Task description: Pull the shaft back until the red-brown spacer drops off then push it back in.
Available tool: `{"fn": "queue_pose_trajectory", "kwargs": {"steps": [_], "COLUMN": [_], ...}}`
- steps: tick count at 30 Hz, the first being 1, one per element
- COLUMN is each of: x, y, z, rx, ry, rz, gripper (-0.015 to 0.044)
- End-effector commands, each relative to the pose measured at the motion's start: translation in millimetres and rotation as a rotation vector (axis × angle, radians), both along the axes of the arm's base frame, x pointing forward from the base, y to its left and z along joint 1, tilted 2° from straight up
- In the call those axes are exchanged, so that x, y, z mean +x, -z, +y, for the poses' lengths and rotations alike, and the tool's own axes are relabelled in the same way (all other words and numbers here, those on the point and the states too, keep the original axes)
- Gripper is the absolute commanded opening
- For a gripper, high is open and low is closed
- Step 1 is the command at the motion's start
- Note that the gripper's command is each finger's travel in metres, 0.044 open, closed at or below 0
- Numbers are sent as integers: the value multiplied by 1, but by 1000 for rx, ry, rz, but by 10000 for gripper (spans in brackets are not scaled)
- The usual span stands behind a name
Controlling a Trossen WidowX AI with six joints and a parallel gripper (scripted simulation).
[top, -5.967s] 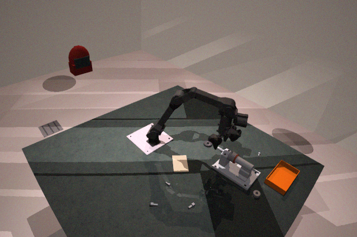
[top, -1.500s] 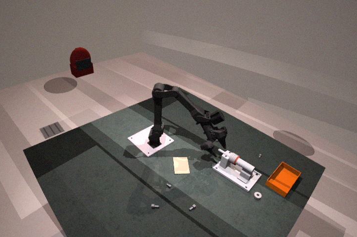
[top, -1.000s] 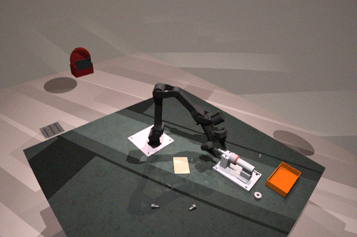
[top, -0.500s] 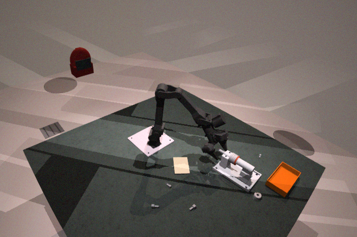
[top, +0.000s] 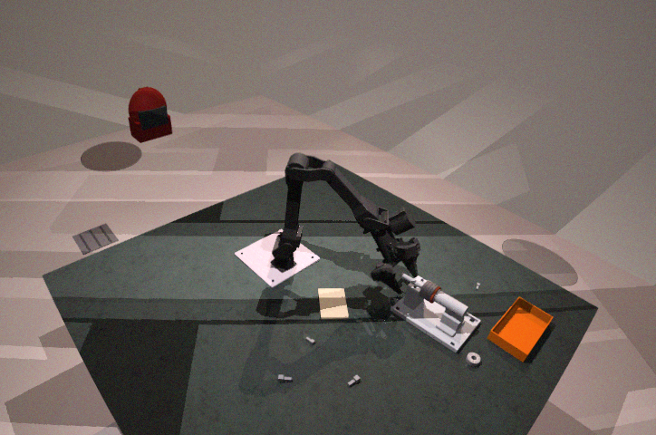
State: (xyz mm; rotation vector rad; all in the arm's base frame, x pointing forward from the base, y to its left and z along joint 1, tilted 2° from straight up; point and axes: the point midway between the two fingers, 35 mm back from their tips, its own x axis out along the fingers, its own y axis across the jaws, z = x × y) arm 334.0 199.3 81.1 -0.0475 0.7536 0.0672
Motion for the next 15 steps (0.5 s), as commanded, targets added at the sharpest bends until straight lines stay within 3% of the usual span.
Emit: {"fn": "queue_pose_trajectory", "kwargs": {"steps": [1,15], "x": [0,0], "y": [0,0], "z": [0,0], "rx": [0,0], "ry": [0,0], "rz": [0,0], "gripper": [414,46]}}
